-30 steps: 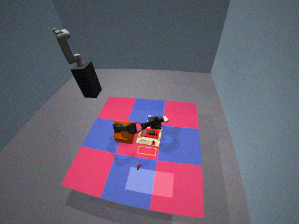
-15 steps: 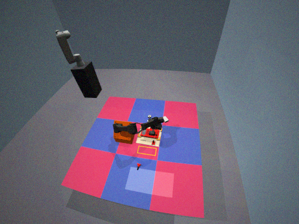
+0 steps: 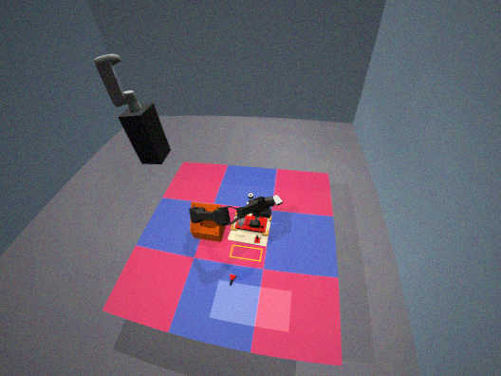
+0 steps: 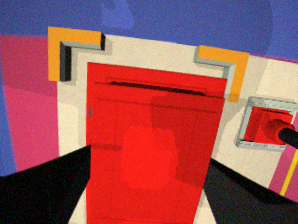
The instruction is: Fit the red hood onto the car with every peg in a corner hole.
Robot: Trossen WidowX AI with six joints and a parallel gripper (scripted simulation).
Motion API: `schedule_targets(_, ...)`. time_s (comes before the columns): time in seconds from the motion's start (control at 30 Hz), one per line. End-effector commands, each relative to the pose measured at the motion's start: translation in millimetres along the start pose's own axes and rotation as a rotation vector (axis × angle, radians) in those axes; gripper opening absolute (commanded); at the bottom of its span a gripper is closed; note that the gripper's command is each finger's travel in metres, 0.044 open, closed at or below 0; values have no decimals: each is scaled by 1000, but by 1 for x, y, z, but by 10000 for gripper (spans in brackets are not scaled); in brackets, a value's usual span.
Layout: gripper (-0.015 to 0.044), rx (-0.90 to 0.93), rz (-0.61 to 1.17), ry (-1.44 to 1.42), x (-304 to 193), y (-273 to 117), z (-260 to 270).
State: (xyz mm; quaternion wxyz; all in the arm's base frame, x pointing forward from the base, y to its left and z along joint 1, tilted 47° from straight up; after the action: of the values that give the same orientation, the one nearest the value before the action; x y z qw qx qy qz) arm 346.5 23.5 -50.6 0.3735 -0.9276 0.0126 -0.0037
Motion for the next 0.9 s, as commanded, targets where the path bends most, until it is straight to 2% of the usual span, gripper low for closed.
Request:
schedule_targets(0.0,0,-2,0,-1,0,0,0)
schedule_targets(0.87,0,-2,-4,-2,-1,-4,-1)
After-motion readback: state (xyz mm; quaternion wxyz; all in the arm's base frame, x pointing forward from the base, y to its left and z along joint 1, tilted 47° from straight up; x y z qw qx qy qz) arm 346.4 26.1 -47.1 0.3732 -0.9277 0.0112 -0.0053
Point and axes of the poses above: the point midway between the two fingers, 35 mm back from their tips, its own y axis out along the fingers, its own z axis across the jaws, x = y × z, the point moved 9 cm from there along -y, back along the fingers, and after that the axes turned 5 degrees about -y, right-handed, at the moved point
